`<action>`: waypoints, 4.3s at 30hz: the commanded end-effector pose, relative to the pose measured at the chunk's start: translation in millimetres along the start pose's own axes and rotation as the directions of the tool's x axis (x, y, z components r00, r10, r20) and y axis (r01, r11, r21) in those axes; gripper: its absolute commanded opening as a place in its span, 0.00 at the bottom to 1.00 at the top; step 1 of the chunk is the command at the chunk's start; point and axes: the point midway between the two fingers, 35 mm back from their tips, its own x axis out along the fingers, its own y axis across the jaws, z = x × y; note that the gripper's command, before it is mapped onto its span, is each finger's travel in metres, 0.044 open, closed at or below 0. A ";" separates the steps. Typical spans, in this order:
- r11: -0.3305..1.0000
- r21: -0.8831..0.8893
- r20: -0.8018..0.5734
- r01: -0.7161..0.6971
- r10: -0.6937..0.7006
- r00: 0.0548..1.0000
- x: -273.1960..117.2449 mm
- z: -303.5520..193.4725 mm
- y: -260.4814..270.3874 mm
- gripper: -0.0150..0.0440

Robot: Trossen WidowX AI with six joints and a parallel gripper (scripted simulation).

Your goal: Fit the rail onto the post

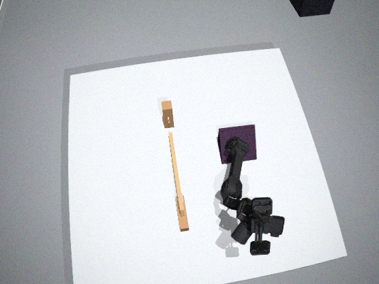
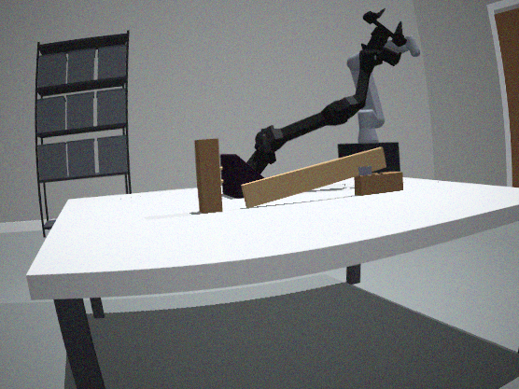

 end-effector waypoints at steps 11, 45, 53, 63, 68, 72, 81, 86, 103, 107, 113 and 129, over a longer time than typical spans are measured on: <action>0.908 -0.210 0.046 0.361 -0.360 0.932 -9.4 57.5 -142.5 1.00; 0.680 -0.706 -0.681 0.197 -0.729 0.074 -254.2 -170.6 -445.6 1.00; 0.827 -0.558 -0.799 -0.071 -0.559 -0.222 -353.8 -247.9 -438.8 1.00; 0.942 0.019 -0.771 -0.335 -0.200 -0.605 -500.6 -319.0 -381.9 1.00; 0.856 0.396 -0.662 -0.333 0.015 -0.749 -570.9 -334.1 -333.5 1.00; 0.688 0.672 -0.528 -0.273 0.186 -0.828 -622.2 -334.1 -288.4 1.00; 0.113 0.989 -0.140 -0.096 0.493 -0.859 -706.3 -300.0 -187.4 1.00; -0.108 0.992 0.013 -0.060 0.568 -0.823 -725.4 -282.3 -153.4 1.00; -0.108 0.992 0.012 -0.060 0.568 -0.823 -736.1 -287.8 -144.6 1.00; -0.108 0.992 0.012 -0.060 0.568 -0.823 -741.5 -288.2 -141.0 1.00; -0.108 0.992 0.012 -0.060 0.568 -0.823 -749.5 -288.5 -135.5 1.00; -0.108 0.992 0.012 -0.061 0.569 -0.822 -770.1 -287.6 -120.6 1.00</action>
